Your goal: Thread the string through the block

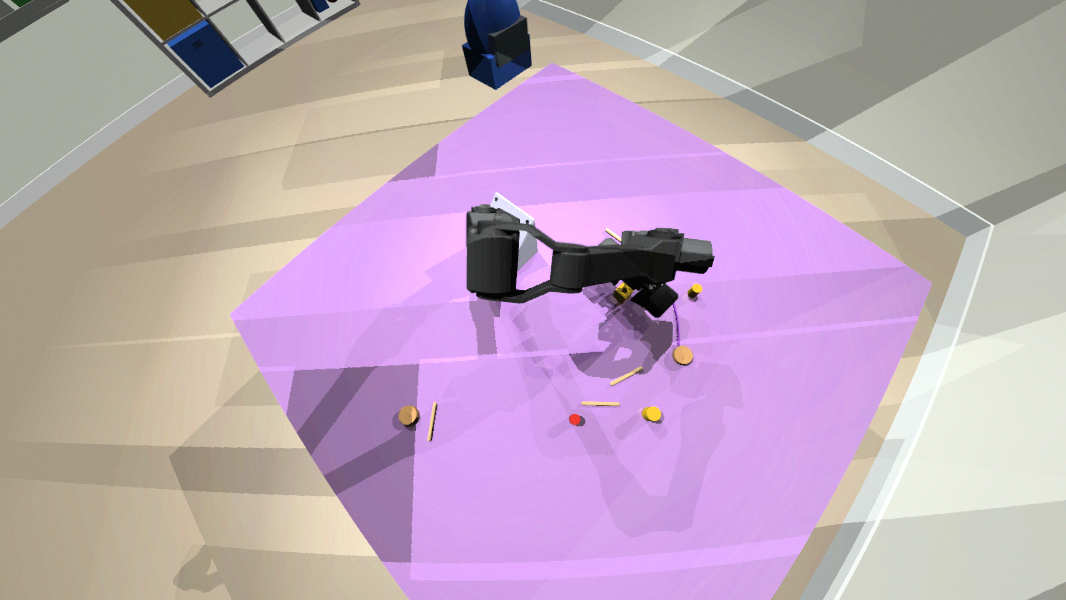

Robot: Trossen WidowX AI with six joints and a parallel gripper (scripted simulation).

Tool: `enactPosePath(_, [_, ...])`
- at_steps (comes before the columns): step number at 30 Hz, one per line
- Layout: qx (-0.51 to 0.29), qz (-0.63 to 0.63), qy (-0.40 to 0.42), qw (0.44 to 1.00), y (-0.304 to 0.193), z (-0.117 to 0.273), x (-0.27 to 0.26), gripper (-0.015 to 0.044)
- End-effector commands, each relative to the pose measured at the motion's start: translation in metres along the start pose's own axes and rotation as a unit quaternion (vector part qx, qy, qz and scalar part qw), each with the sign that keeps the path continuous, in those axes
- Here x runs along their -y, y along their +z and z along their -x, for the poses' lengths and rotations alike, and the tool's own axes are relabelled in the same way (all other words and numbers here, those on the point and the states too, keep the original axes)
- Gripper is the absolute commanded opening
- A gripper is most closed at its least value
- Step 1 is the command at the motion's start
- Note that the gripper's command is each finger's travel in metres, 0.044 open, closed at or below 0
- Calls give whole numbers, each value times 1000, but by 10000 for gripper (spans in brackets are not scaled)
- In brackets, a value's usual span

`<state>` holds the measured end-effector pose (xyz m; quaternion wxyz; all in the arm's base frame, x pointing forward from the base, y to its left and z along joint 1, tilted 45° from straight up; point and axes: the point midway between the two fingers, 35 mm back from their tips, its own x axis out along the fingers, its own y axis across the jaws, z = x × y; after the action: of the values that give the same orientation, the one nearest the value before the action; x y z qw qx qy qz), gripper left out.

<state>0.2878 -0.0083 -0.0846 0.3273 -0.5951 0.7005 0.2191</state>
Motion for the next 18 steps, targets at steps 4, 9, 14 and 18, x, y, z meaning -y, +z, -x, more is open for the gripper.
enactPosePath(4, [0,0,0,1000,0,0,0,157])
enactPosePath(9, [0,0,0,1000,0,0,0,65])
enactPosePath(14, [0,0,0,1000,0,0,0,12])
enactPosePath(18, [0,0,0,1000,0,0,0,0])
